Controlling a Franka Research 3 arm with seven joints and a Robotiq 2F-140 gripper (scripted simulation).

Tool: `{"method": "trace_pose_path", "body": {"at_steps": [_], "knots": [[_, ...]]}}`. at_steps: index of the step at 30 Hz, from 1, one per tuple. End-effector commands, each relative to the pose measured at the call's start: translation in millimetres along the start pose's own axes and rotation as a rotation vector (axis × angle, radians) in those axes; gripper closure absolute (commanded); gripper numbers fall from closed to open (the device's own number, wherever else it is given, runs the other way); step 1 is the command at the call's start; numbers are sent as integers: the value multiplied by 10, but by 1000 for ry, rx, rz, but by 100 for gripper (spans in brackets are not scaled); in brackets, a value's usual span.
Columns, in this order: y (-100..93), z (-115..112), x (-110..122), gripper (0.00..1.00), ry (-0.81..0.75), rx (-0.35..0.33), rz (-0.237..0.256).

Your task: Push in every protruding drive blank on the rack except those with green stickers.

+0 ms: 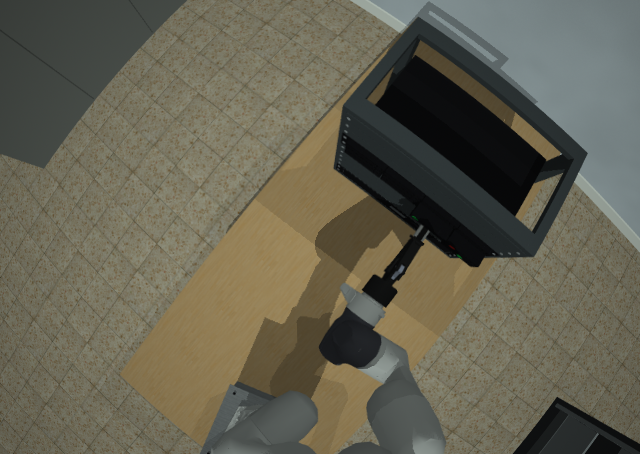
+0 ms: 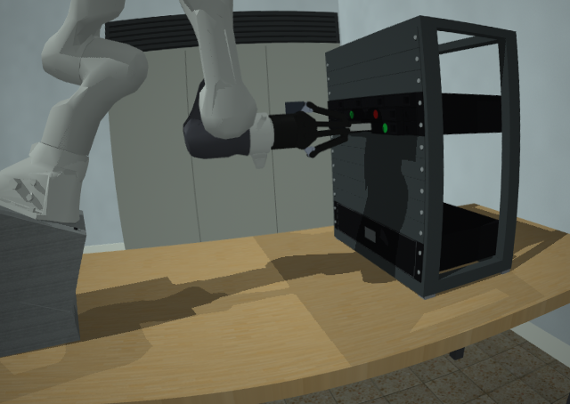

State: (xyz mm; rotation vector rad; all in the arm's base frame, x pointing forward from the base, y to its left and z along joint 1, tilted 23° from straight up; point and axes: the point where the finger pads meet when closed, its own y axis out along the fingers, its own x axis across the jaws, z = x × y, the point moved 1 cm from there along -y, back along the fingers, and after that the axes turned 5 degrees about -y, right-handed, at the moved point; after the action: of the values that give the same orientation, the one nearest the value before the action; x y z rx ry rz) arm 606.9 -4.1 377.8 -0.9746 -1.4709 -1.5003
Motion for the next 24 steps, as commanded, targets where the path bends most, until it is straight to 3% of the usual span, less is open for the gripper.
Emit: {"method": "trace_pose_path", "body": {"at_steps": [1, 24], "knots": [[23, 1, 6, 100, -4, 1, 0], [-3, 1, 6, 100, -4, 1, 0]]}}
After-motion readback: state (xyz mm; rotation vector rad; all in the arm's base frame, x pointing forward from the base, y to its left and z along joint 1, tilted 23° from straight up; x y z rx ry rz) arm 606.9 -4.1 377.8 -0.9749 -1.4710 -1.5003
